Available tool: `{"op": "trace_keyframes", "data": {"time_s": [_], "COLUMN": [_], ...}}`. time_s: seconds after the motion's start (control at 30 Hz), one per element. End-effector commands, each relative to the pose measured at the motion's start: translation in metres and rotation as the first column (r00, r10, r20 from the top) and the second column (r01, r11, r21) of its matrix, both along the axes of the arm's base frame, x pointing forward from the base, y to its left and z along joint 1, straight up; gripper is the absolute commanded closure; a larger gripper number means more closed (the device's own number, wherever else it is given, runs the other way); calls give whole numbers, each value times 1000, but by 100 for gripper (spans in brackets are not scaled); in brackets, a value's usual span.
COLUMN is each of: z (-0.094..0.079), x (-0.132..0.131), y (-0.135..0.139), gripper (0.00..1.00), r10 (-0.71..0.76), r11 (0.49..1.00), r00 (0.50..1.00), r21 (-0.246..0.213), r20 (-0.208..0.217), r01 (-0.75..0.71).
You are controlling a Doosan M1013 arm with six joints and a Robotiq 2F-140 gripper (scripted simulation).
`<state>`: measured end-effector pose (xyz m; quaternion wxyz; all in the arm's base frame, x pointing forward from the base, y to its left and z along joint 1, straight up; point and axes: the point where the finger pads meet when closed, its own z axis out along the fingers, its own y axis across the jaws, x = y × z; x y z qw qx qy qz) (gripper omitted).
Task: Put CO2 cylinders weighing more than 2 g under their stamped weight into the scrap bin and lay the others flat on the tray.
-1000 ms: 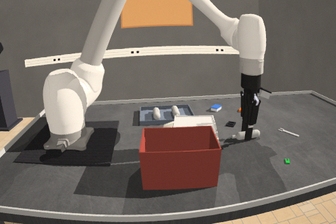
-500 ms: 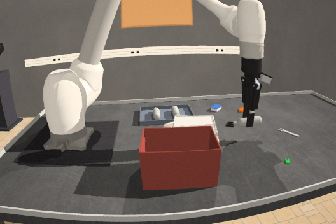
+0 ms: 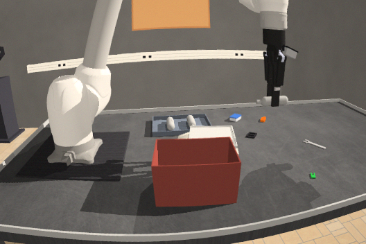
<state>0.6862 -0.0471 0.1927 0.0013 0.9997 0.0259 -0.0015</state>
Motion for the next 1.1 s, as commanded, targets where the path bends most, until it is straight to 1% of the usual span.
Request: {"op": "trace_keyframes", "data": {"time_s": [0.0, 0.4, 0.5, 0.57, 0.63, 0.73, 0.87, 0.93, 0.97, 1.03, 1.07], "z": [5, 6, 8, 10, 11, 12, 9, 9, 8, 7, 6], "x": [0, -2, -18, -37, -62, -105, -160, -160, -171, -187, -192], "y": [0, 0, 3, 6, 9, 16, 23, 23, 25, 27, 27], "gripper": [90, 90, 90, 90, 90, 90, 90, 90, 90, 90, 90], "r10": [0, 20, 128, 259, 402, 537, 707, 707, 811, 856, 882], "r11": [1000, 1000, 992, 966, 916, 844, 707, 707, 586, 516, 471], "r00": [1000, 1000, 992, 966, 916, 844, 707, 707, 585, 516, 471], "r21": [0, 0, 0, 1, 1, -2, -3, -3, 0, 1, 1], "r20": [1, 1, 1, 1, 0, -5, -15, -15, -18, -21, -21], "r01": [0, -20, -128, -259, -402, -537, -707, -707, -811, -857, -882]}}
